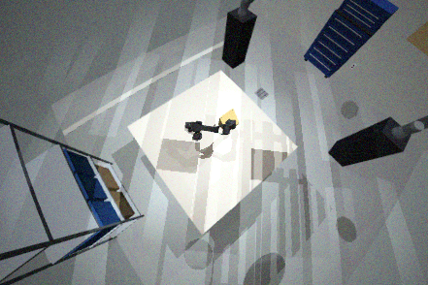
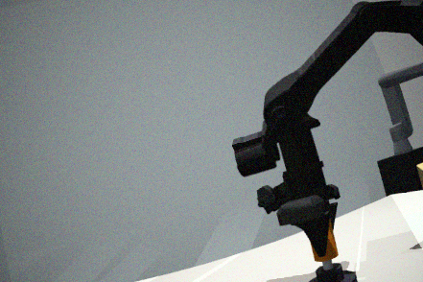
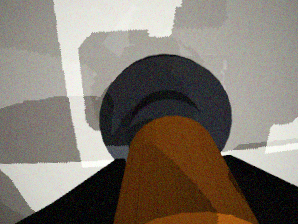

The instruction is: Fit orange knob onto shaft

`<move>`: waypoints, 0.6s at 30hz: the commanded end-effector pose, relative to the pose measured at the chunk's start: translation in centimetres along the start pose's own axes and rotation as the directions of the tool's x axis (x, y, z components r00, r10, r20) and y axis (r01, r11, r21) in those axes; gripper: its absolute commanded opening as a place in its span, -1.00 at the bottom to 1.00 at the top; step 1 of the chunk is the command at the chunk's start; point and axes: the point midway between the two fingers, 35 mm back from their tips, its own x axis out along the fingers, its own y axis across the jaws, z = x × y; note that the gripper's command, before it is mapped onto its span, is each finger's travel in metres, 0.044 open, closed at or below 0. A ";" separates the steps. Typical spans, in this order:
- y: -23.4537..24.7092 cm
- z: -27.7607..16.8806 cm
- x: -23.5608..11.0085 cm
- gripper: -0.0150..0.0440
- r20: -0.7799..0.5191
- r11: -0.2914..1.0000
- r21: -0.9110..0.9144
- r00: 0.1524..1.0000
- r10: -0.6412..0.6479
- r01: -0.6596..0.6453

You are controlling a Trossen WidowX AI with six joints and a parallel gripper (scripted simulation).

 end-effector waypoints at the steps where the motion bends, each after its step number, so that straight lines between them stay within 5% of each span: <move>1: -0.1 0.0 0.1 -0.49 0.001 1.000 0.001 1.000 0.001 -0.001; 18: 0.2 0.1 -0.3 -0.49 0.001 1.000 0.001 1.000 0.001 -0.001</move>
